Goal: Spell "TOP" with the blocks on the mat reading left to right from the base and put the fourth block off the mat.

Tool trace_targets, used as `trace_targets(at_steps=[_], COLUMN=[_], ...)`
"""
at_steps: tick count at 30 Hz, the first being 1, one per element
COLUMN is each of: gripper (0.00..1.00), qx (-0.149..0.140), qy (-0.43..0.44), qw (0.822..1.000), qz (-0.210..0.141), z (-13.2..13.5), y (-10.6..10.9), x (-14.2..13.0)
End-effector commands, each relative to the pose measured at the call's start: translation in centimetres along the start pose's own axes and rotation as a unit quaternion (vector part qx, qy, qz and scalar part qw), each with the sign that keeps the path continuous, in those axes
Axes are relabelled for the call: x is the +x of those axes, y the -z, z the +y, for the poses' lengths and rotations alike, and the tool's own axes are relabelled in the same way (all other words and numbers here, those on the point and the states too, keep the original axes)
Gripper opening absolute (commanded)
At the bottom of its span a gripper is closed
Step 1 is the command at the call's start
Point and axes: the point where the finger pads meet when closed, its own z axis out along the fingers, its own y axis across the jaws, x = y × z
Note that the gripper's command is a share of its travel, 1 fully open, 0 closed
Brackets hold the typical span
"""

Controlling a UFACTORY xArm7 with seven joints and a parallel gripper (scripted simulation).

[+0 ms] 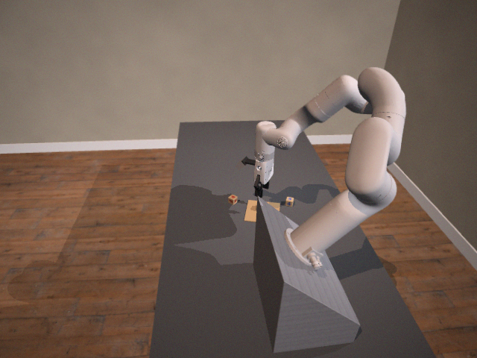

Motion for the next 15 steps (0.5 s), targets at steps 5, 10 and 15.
trace_targets(at_steps=[5, 10, 15], gripper=[0.69, 0.69, 0.69], qx=[-0.001, -0.001, -0.001], qy=[0.0, 0.0, 0.0], qw=[1.0, 1.0, 1.0], qz=[0.002, 0.002, 0.002], z=[0.05, 0.05, 0.05], y=[0.18, 0.08, -0.21], x=[0.17, 0.17, 0.17])
